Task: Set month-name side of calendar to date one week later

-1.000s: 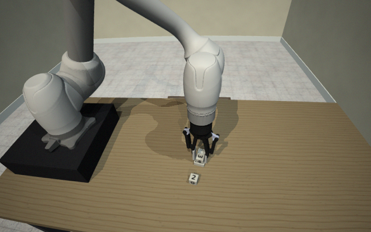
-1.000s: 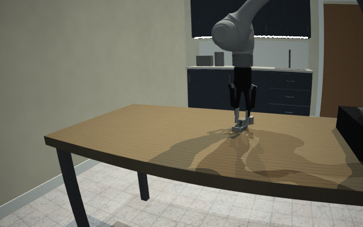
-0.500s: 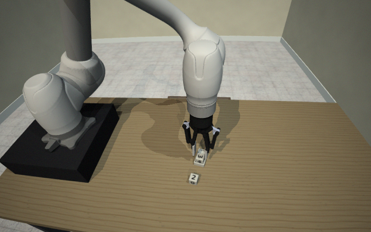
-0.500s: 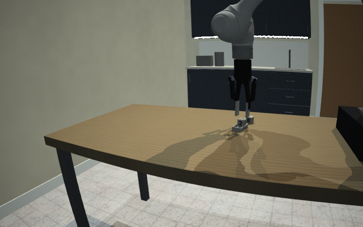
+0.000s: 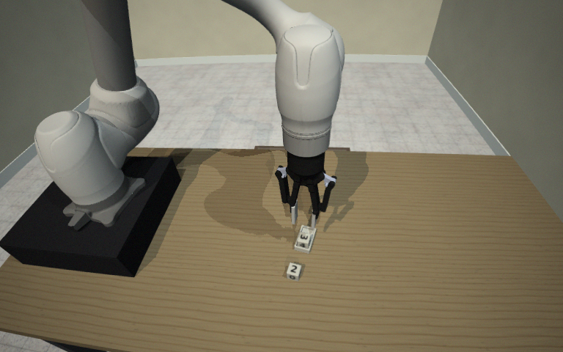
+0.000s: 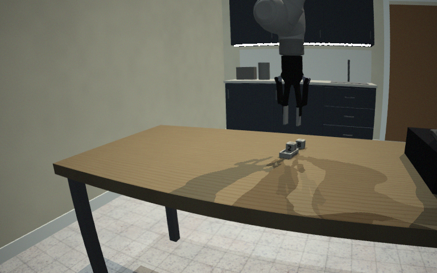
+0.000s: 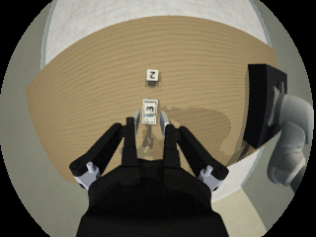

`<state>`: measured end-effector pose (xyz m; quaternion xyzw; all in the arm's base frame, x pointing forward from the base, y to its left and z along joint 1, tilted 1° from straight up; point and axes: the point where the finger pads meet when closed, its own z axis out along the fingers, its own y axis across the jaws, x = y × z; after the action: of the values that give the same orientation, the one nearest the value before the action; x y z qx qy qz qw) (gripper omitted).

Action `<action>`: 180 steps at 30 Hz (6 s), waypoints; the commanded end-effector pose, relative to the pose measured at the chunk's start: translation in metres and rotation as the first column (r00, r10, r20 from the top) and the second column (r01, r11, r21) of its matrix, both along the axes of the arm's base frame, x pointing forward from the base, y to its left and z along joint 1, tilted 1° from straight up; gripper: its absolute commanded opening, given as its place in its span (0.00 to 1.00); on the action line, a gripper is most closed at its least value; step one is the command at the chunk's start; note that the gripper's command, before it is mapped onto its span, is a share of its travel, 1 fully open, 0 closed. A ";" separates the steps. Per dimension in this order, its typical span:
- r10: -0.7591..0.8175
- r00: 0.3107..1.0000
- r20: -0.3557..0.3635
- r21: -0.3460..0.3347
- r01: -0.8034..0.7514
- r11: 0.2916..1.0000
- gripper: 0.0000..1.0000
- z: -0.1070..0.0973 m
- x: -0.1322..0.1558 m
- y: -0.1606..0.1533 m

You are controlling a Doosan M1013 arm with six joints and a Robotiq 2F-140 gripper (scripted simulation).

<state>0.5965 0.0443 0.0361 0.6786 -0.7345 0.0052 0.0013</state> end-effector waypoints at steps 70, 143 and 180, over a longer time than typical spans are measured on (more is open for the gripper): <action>0.002 1.000 0.000 0.000 -0.002 1.000 0.36 -0.016 -0.007 -0.093; 0.002 1.000 0.000 0.000 -0.002 1.000 0.36 -0.068 -0.007 -0.093; 0.002 1.000 0.000 0.000 -0.002 1.000 0.36 -0.072 -0.007 -0.093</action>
<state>0.5894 -0.0492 -0.0346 0.6793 -0.7338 0.0052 0.0013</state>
